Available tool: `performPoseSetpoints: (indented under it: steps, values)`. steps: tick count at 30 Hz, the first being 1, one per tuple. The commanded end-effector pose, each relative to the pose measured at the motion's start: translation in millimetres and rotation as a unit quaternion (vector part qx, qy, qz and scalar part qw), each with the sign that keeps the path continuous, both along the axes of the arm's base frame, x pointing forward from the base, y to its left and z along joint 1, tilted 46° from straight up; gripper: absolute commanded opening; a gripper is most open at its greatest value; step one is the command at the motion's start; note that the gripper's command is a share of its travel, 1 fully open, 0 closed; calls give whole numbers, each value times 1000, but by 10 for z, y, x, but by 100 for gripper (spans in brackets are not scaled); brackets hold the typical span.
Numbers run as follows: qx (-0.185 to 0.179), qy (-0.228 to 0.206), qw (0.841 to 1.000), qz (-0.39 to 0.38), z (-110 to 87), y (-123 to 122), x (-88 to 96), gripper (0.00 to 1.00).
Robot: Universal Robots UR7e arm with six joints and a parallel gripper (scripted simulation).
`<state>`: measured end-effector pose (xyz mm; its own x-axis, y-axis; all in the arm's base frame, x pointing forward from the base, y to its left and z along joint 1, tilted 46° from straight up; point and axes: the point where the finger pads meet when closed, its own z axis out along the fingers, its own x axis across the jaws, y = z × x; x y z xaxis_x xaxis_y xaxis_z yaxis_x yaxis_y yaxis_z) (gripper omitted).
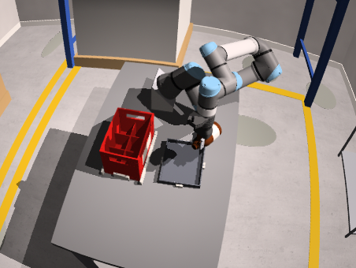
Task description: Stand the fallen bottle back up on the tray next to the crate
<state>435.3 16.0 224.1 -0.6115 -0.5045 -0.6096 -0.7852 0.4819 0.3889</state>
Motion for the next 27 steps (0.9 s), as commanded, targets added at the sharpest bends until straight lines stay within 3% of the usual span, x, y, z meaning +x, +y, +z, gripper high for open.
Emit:
performPoseSetpoints:
  steps: [1, 27]
  values:
    - [-2, -2, 1000, 1, 16, 1, 6, 0]
    - [-1, 3, 1000, -4, 18, 1, 8, 0]
